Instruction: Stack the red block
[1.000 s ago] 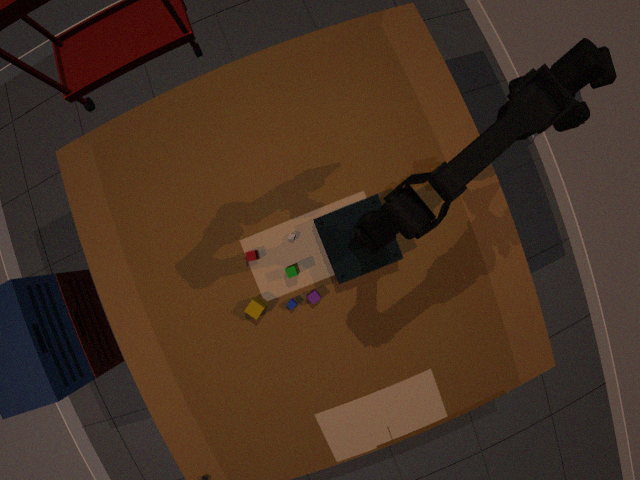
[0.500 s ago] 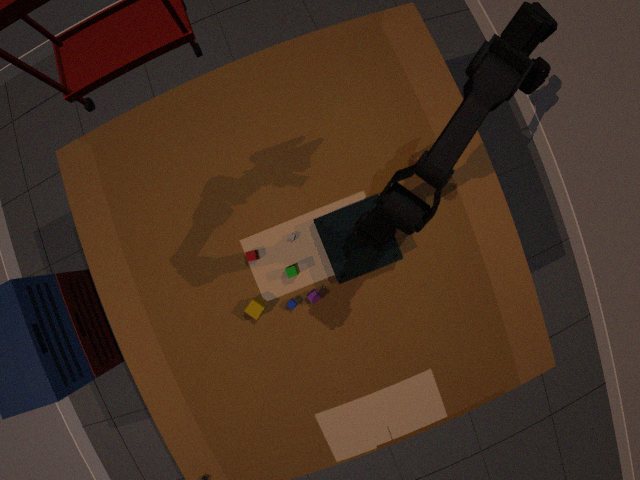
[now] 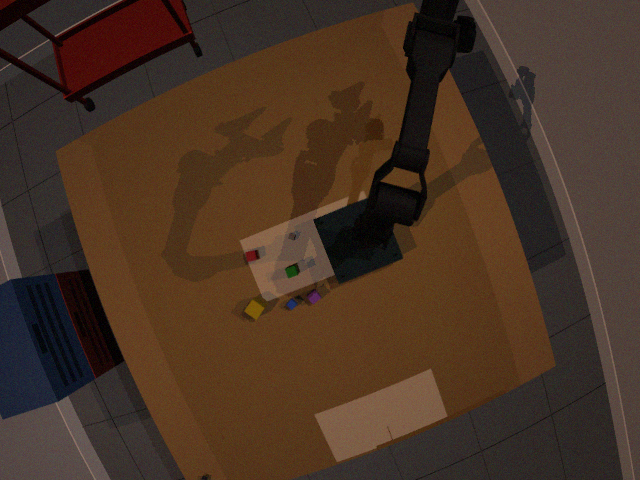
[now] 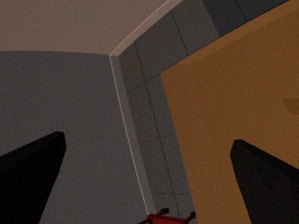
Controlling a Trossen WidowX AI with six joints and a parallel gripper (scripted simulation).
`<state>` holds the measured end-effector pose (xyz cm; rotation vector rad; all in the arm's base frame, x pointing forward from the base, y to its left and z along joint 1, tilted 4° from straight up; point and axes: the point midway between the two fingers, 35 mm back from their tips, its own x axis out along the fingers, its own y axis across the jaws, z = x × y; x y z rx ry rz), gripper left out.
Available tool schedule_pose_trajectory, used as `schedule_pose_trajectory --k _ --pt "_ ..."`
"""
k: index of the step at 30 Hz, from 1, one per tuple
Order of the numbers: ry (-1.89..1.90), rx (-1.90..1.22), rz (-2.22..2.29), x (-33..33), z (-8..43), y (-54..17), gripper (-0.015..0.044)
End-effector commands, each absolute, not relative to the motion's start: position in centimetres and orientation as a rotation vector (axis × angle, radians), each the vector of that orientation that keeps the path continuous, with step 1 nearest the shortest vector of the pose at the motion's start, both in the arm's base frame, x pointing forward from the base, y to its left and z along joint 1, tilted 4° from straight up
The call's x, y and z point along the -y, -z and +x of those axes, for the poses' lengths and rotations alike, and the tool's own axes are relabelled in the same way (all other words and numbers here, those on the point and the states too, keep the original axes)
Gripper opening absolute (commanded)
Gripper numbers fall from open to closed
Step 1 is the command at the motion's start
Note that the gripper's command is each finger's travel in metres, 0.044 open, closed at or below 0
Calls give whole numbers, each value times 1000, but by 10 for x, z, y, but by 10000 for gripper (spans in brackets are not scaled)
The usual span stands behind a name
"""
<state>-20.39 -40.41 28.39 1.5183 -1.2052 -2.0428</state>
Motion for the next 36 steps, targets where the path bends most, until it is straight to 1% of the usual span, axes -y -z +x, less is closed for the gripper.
schedule_pose_trajectory --k 1,9,17,27,36 --pt "2034 996 1551 419 -164 -267 440" --pt "1943 594 1551 435 -77 -246 440" --pt "1811 227 1487 433 11 -228 440" --pt "1624 -132 1422 398 109 -198 440" --pt "1416 -436 1292 351 187 -181 440"
